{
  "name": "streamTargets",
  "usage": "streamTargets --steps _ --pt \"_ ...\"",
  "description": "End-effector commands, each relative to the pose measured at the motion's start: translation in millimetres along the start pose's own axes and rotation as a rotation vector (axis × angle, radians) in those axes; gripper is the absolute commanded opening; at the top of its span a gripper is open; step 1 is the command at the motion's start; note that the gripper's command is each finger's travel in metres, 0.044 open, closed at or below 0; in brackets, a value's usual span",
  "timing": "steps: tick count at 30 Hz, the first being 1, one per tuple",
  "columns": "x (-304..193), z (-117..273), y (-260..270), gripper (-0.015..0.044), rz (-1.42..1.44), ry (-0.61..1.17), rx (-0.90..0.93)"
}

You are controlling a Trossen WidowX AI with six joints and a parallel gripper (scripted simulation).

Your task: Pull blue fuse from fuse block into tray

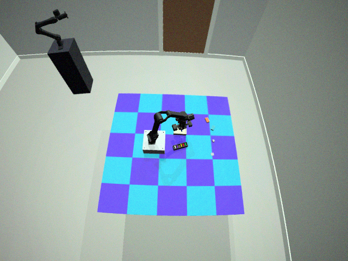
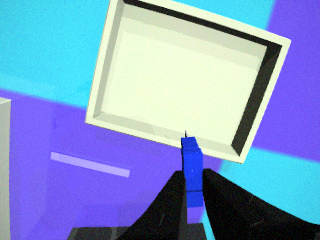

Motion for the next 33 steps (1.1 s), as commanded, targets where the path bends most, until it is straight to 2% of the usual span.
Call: streamTargets --steps 1,6,33 --pt "20.1 0.2 0.8 0.0000 -0.004 0.001 -0.001" --pt "39.8 -0.1 3.4 0.0000 -0.004 -0.001 -0.001" --pt "39.8 -39.2 3.5 0.0000 -0.004 -0.001 -0.001"
Point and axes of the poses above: the point midway between the two fingers, 35 mm back from their tips, its own z axis back along the fingers, its own y axis across the jaws, x = y × z, the point moved 9 cm from there along z, back along the fingers, and after that the axes turned 11 degrees about -z, right-handed, at the moved point
